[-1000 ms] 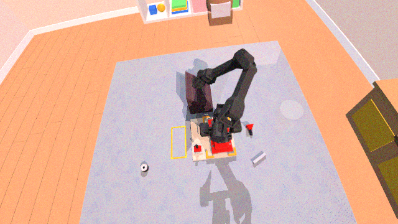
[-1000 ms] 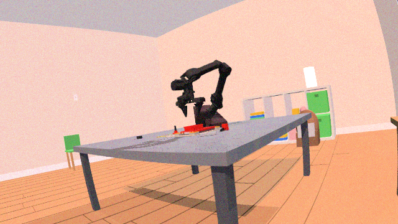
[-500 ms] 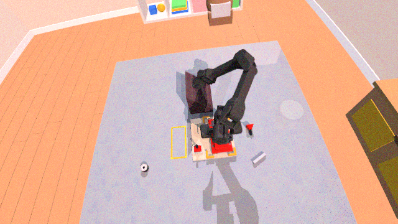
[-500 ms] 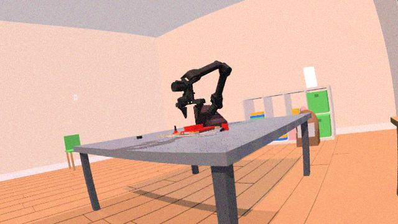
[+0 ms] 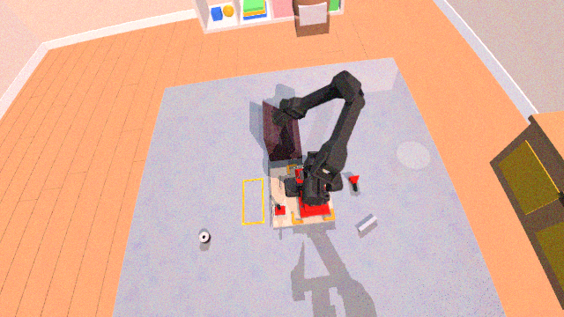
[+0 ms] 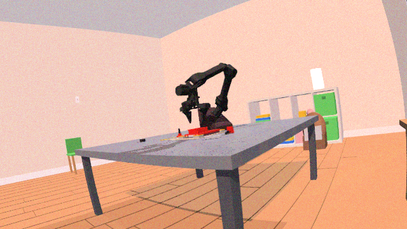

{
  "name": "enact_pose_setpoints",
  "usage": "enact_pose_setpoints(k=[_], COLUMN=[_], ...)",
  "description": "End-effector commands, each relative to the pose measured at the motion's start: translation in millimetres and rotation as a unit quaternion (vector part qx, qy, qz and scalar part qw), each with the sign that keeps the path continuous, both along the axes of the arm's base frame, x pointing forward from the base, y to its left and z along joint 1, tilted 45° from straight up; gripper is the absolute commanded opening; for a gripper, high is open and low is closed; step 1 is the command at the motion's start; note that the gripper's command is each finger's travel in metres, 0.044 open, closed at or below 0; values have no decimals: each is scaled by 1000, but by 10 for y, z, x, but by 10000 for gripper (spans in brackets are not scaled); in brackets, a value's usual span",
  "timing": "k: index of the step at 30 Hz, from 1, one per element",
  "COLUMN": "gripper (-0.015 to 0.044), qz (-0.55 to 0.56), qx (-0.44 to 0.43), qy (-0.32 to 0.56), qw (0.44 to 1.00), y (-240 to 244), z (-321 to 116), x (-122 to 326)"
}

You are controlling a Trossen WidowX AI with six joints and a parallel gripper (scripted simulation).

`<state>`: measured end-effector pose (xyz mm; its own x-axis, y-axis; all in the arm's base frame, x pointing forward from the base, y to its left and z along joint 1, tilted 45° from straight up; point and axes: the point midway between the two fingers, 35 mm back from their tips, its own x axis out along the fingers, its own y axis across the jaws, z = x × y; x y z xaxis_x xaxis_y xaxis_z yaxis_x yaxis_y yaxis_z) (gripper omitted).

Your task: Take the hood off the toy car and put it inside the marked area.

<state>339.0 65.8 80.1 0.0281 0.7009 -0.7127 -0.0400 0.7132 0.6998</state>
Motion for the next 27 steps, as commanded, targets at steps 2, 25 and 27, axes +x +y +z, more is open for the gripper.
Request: enact_pose_setpoints(k=[2,25,27], gripper=[440,440,440], qz=[-2,-2,-2], qx=[3,4,4], qy=[5,5,5], qw=[1000,1000,1000], y=[31,159,170], z=[-37,-159,-170], x=[-18,-22,-23])
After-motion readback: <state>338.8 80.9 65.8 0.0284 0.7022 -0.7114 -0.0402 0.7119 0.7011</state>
